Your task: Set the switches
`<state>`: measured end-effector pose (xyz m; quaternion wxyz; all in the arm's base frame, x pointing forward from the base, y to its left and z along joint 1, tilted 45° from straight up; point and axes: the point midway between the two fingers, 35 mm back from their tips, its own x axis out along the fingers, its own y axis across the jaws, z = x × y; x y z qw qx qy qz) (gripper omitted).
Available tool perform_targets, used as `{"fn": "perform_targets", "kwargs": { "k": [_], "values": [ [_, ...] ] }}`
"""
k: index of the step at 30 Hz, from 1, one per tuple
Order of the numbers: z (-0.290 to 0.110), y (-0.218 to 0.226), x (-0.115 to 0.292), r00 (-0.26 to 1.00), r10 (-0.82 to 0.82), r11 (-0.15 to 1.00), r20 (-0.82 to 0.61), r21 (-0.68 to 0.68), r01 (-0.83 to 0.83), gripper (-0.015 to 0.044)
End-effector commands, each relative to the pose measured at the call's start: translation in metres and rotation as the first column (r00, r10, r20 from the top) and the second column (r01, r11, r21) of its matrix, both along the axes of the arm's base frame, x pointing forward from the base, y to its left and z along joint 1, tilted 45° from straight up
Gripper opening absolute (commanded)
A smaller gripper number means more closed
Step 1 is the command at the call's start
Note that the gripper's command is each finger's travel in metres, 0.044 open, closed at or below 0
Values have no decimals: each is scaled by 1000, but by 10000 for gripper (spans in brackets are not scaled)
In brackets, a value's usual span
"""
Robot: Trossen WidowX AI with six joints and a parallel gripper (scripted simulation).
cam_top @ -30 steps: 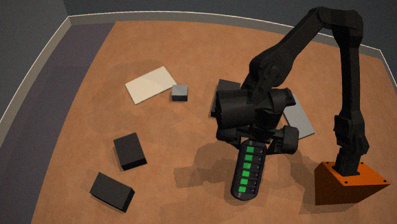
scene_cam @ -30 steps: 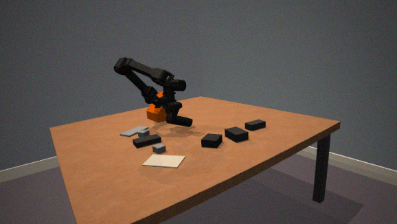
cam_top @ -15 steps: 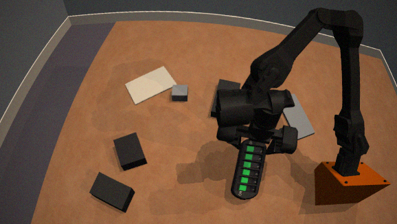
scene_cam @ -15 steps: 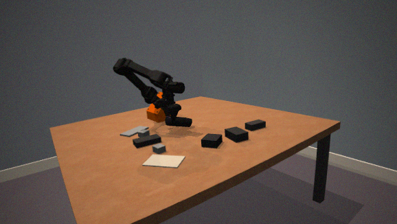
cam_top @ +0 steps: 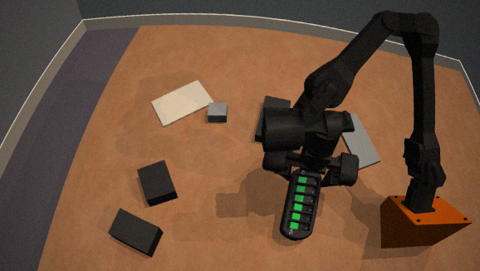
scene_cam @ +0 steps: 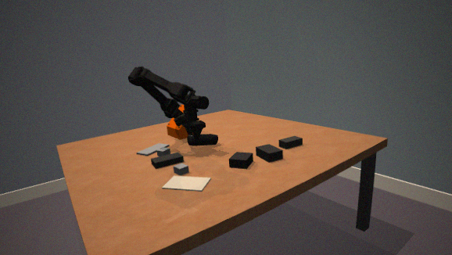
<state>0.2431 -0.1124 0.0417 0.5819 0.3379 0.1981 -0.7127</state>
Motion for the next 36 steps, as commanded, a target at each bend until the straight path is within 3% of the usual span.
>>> {"fn": "perform_targets", "kwargs": {
  "k": [1,31,35,36],
  "values": [
    [-2,-2,-1,1000,4,1000,-3,3,-4,338],
    [-8,-16,-4,1000,0,1000,-1,1,0,338],
    [-8,-16,-4,1000,0,1000,-2,0,0,440],
    [-8,-16,-4,1000,0,1000,-2,0,0,440]
  ]
}}
